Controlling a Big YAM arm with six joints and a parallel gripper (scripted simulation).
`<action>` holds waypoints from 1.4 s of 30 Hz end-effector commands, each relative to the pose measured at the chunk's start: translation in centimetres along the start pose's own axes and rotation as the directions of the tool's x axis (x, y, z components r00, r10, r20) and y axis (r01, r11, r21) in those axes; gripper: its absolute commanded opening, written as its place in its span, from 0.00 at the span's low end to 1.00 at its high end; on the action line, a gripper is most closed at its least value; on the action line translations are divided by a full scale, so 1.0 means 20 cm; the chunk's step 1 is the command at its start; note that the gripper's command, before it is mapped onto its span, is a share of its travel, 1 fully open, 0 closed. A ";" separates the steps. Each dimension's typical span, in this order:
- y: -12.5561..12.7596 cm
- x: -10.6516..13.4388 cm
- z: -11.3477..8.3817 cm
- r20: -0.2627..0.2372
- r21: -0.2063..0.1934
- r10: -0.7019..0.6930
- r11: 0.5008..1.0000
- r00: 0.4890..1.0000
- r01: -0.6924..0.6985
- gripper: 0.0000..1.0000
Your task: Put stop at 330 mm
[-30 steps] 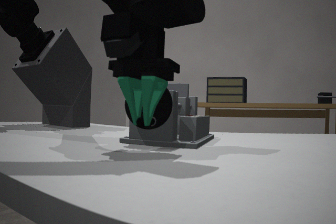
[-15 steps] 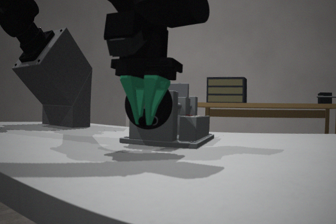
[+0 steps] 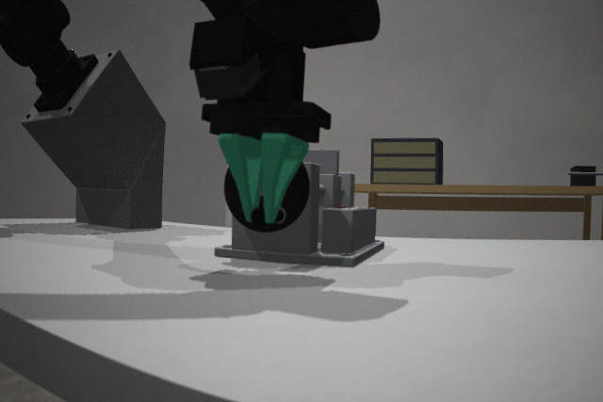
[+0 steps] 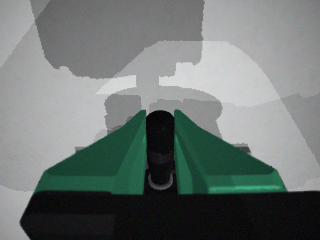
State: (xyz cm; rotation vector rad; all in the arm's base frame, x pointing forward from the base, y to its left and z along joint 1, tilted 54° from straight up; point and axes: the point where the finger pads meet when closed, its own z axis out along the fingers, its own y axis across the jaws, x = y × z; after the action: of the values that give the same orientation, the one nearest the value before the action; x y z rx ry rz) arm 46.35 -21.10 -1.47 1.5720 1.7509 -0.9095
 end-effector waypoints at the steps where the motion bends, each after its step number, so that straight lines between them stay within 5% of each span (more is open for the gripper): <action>1: 0.16 0.04 -0.10 -0.003 -0.059 0.005 0.998 1.000 -0.005 0.06; 27: 0.20 0.04 -0.16 -0.004 -0.056 0.000 0.998 1.000 -0.001 0.06; 42: 0.22 -0.02 -0.27 -0.001 -0.075 0.027 0.997 1.000 -0.027 0.06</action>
State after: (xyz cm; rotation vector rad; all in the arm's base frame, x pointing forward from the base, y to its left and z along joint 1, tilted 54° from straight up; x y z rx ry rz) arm 47.67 -19.59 -0.55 1.5788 1.7456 -0.9149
